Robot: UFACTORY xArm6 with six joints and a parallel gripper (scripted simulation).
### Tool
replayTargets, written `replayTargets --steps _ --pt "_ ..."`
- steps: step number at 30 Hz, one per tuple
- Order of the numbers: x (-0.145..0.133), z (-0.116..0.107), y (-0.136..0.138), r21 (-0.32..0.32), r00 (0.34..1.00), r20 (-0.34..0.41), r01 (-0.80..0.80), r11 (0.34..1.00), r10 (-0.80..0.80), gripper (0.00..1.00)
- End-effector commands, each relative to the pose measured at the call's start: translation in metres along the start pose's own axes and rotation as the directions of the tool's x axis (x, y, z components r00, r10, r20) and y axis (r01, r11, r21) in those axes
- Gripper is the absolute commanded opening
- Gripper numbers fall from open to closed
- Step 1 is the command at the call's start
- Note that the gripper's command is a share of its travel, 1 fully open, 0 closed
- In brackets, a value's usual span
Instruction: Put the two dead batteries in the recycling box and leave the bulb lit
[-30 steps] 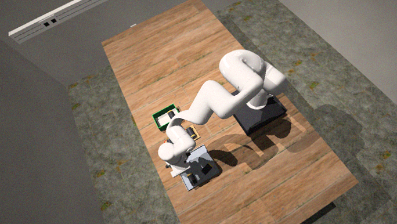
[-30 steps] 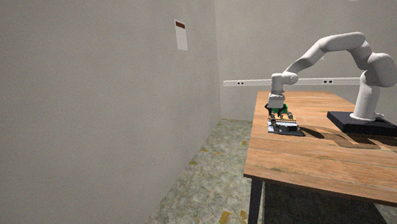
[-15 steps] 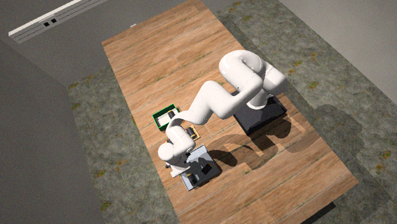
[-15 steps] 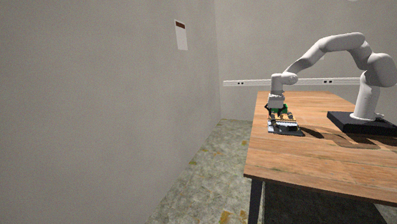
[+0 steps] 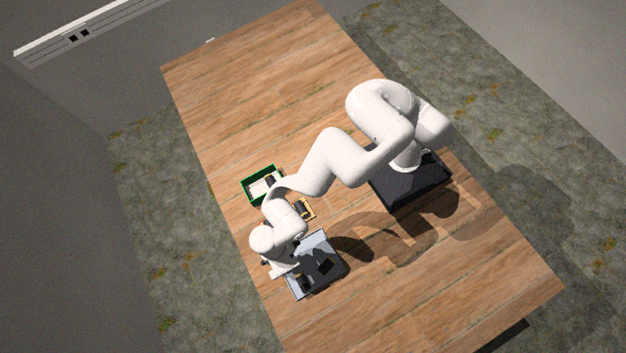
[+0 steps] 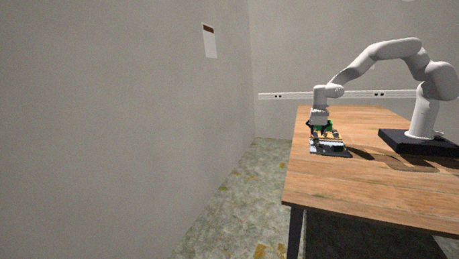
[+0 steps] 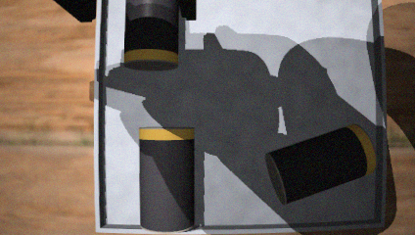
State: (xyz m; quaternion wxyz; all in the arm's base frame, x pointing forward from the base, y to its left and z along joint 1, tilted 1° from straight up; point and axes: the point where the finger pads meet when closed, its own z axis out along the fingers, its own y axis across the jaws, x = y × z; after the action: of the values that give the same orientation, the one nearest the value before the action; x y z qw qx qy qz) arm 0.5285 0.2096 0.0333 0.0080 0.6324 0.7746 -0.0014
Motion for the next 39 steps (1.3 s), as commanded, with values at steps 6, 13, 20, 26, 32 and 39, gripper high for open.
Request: replayTargets --steps 6,13,20,26,32,39 --pt "0.0 -0.002 0.002 -0.005 1.0 -0.001 0.0 1.0 0.0 0.51" --pt "0.0 0.0 0.002 -0.005 1.0 -0.001 0.0 1.0 0.0 0.51" --pt "0.0 0.028 0.002 -0.005 1.0 -0.001 0.0 1.0 0.0 0.51" --pt "0.0 0.033 0.002 -0.005 1.0 -0.001 0.0 1.0 0.0 0.51" --pt "0.0 0.035 0.002 -0.005 1.0 -0.001 0.0 1.0 0.0 0.51" --pt "0.0 0.043 0.002 -0.005 1.0 -0.001 0.0 1.0 0.0 0.51"
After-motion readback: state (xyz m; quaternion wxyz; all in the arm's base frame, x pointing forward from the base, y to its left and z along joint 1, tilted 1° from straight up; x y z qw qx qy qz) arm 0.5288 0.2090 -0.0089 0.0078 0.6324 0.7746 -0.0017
